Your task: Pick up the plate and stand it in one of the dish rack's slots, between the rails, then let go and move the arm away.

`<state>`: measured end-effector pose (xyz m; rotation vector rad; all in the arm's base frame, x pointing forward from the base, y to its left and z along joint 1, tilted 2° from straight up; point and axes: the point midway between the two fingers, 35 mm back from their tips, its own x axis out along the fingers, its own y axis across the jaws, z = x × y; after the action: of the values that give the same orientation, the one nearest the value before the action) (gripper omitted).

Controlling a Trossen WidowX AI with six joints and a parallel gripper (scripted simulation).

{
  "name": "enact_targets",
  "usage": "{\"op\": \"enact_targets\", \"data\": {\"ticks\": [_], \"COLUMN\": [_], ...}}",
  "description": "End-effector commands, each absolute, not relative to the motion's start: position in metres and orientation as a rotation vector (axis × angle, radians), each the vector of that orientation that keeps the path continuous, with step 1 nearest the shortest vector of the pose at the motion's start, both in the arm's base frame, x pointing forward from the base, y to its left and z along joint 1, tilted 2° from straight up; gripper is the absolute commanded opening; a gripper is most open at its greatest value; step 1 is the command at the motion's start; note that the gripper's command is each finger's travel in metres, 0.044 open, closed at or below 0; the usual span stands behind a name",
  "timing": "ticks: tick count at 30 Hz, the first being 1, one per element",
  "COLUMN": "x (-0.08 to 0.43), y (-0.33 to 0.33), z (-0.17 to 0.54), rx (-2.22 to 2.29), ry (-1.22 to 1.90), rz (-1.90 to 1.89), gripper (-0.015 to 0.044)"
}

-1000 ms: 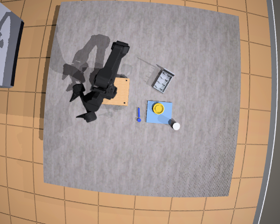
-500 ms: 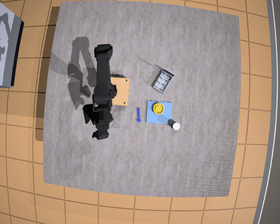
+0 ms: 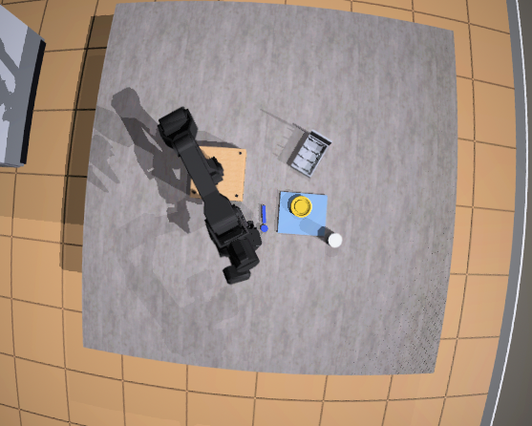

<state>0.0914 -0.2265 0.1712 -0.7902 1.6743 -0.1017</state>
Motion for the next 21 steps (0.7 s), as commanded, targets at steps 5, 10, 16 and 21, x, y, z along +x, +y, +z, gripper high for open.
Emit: {"op": "enact_targets", "data": {"ticks": [5,10,16,21], "x": [0.169,0.211,0.242,0.269], "y": [-0.207,-0.183,-0.156,-0.122], "z": [0.141,0.12,0.1,0.078], "rx": [-0.636,-0.552,-0.436,-0.308], "ry": [1.521,1.468,1.451,1.458], "rz": [-0.055,-0.002,0.025,0.048], "gripper": [0.04,0.04,0.04,0.04]}}
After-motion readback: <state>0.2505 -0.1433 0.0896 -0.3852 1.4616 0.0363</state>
